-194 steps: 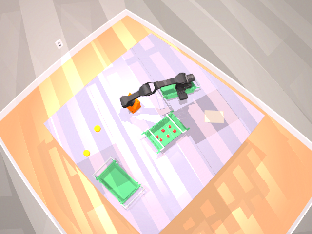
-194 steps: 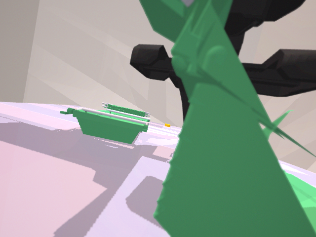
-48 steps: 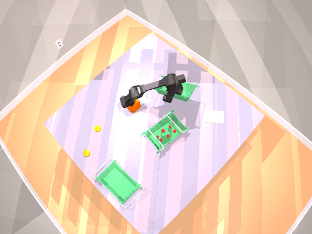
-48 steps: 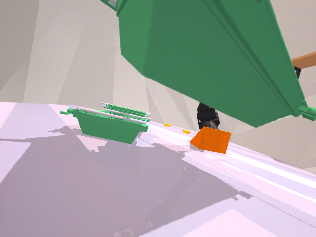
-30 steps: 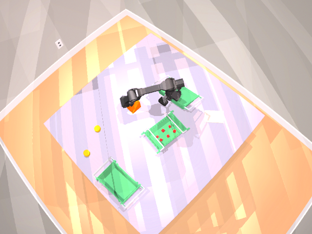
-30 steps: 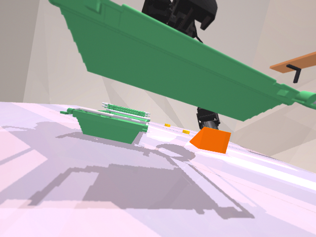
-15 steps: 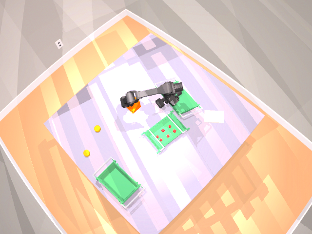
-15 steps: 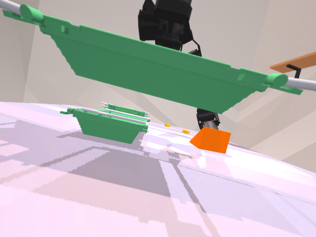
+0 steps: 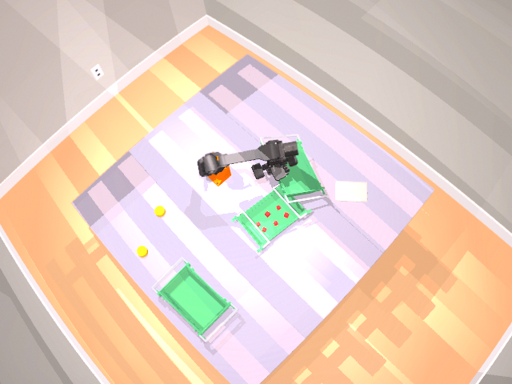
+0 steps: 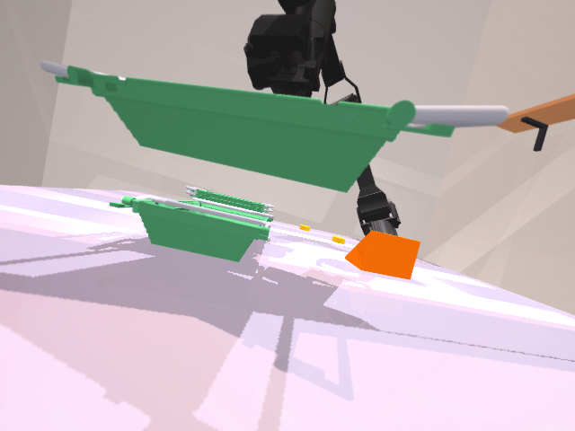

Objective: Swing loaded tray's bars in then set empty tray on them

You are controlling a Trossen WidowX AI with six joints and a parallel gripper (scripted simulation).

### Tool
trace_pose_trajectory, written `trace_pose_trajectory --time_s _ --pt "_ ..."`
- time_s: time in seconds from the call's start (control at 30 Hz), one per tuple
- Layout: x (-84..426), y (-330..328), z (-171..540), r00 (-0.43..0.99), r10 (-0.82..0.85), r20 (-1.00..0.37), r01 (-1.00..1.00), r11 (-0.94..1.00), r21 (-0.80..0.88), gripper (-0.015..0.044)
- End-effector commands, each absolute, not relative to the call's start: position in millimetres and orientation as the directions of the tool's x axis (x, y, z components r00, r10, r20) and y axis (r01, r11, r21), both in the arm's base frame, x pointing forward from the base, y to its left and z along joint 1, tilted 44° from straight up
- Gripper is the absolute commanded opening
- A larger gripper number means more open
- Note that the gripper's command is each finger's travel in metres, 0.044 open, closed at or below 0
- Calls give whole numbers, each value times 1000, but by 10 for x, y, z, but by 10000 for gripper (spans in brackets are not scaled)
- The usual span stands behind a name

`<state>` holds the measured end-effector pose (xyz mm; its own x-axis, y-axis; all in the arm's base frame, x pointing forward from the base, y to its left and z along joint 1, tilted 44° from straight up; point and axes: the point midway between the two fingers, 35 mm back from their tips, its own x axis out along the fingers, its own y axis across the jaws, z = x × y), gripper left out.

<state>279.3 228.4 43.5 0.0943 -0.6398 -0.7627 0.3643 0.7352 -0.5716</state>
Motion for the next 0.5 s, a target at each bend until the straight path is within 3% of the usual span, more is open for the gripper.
trace_pose_trajectory --time_s 0.0,0.47 --pt "2827 2275 583 119 -620 -775 447 731 -516 0" --pt "2919 2098 728 125 -623 -772 645 643 -414 0"
